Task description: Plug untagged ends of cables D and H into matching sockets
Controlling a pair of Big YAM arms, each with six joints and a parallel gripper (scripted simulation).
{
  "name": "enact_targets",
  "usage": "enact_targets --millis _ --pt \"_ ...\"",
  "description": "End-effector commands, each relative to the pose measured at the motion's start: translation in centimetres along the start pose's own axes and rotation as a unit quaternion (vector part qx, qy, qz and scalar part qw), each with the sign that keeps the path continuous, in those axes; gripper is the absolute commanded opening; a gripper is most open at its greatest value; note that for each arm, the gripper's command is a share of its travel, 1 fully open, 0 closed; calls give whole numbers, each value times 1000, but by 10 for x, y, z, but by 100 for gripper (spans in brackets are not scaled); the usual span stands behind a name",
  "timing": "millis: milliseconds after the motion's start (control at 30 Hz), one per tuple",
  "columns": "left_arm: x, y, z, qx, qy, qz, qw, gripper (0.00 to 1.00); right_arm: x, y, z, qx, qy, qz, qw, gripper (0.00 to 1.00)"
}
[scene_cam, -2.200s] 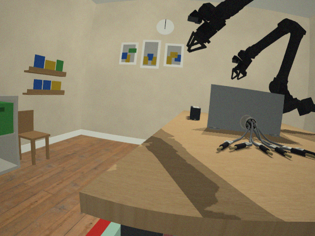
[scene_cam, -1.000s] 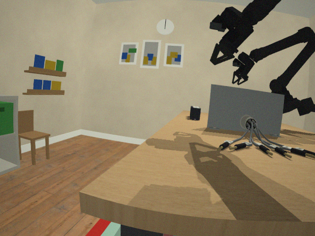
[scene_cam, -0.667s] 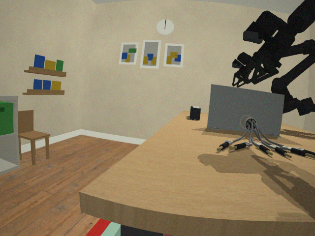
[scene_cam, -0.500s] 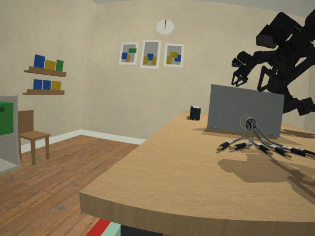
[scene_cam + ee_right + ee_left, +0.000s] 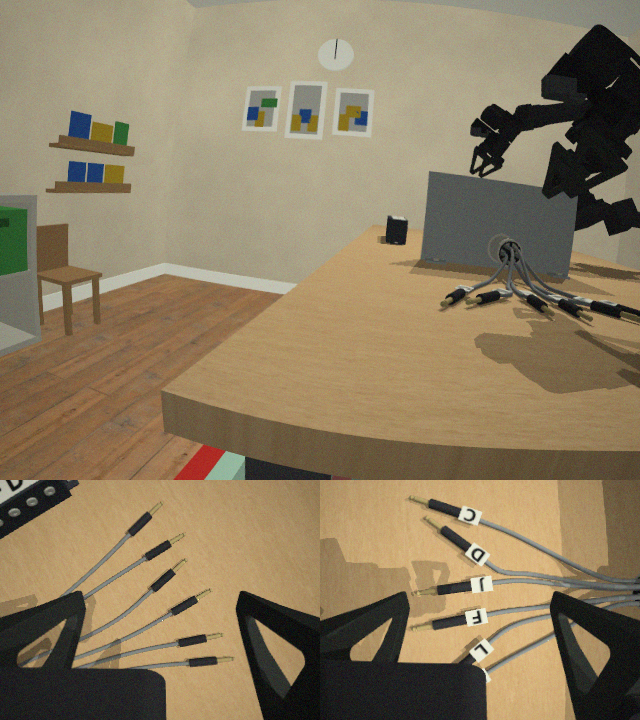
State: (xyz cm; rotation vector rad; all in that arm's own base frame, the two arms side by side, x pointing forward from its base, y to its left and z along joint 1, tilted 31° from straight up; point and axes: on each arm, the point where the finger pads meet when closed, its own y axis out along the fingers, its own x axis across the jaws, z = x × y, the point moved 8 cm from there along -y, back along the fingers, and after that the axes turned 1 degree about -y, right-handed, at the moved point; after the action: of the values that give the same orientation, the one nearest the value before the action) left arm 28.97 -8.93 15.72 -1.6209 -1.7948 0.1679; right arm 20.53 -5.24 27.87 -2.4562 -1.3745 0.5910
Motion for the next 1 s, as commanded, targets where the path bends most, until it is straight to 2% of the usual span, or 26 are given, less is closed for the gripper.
enact_targets --millis 0,133,300,333,533,600,733,967 --pt "2 0 -6 -10 -2 -1 1000 100 1 -1 -3 -5 6 -2 1000 100" --pt "2 0 -6 -10 -2 -1 1000 100 0 -1 -3 -4 7 0 1000 100" --pt "6 12 -17 16 -74 -16 997 43 0 -1 -3 -4 7 0 1000 100" --pt "7 17 -22 23 -100 -23 994 35 0 -1 -3 -4 7 0 1000 100" --pt "18 56 -51 64 -232 -71 968 35 0 -1 -3 -4 7 0 1000 100" --pt "18 56 -51 64 -232 -71 968 35 0 -1 -3 -4 7 0 1000 100" --pt "24 87 -65 95 -321 -98 937 35 0 -1 -3 -4 7 0 1000 100" --pt "31 131 -66 183 -410 -133 884 35 0 -1 -3 -4 7 0 1000 100"
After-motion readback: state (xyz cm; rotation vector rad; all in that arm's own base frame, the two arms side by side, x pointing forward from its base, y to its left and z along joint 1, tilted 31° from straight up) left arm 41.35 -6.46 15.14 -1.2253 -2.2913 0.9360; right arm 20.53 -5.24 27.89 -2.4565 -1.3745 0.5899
